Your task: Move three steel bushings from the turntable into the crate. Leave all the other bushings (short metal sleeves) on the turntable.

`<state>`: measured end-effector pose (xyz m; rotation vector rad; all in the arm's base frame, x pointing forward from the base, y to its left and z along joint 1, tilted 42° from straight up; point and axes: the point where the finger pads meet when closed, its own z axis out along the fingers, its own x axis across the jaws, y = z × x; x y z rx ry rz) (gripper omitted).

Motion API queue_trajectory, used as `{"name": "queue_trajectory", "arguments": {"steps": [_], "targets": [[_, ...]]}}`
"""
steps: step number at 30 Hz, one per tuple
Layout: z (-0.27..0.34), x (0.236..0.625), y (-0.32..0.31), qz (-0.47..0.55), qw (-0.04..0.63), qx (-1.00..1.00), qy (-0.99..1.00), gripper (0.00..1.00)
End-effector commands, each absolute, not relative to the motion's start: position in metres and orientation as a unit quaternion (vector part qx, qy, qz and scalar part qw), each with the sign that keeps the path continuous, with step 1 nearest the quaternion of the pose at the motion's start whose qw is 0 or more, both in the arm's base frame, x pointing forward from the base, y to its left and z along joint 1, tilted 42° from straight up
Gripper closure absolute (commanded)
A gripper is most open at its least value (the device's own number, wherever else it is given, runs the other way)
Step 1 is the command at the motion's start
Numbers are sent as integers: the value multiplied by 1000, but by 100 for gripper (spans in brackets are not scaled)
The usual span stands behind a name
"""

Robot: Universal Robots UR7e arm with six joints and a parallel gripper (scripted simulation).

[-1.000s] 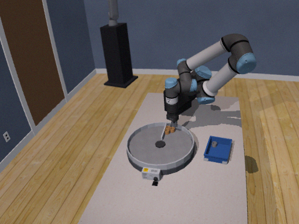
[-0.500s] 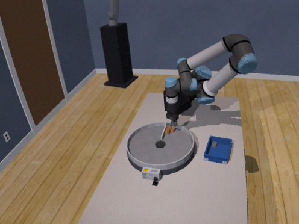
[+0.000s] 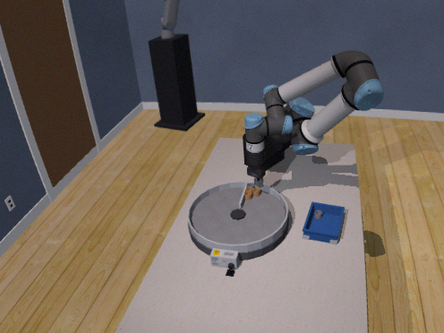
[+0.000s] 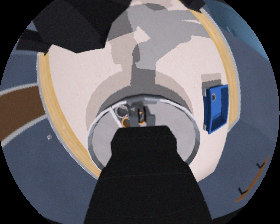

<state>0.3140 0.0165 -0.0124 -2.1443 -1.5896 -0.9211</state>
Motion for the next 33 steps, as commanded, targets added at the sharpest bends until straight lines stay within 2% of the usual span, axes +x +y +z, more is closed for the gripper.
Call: {"name": "queue_trajectory", "arguments": {"steps": [1, 33], "targets": [[-9, 313, 14, -322, 158, -750, -556, 100], [15, 303, -5, -322, 158, -750, -556, 100]]}}
